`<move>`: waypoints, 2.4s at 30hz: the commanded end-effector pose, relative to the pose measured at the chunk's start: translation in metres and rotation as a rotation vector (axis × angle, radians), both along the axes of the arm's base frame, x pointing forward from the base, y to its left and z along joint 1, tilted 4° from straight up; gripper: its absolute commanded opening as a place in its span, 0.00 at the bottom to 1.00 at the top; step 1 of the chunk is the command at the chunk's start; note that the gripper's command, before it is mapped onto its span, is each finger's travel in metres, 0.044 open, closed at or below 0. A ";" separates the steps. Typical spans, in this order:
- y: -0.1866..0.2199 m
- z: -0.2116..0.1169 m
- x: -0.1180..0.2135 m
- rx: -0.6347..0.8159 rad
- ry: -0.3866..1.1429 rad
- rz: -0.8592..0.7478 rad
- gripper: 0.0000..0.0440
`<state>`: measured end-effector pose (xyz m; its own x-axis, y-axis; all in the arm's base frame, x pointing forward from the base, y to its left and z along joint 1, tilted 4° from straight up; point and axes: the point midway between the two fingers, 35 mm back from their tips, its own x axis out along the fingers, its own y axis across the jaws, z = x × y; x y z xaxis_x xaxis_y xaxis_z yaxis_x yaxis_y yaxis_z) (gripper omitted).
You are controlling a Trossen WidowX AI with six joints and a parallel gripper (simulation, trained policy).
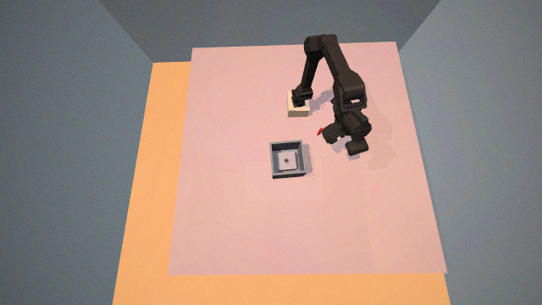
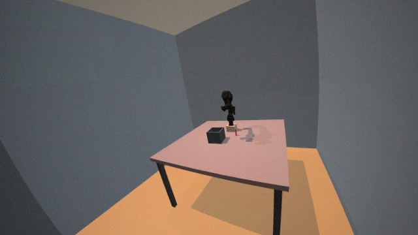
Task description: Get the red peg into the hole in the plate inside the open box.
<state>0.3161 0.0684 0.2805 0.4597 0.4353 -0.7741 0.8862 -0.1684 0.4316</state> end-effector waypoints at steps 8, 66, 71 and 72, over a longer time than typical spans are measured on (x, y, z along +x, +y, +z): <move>0.029 -0.051 -0.053 -0.079 0.216 0.035 0.97; 0.004 -0.256 -0.136 -0.577 0.540 0.214 0.92; 0.004 -0.267 -0.135 -0.581 0.529 0.207 0.85; 0.004 -0.269 -0.134 -0.581 0.526 0.207 0.82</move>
<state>0.1821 0.0739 0.0188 -0.0768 -0.0577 -0.9954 0.9858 0.1454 -0.0845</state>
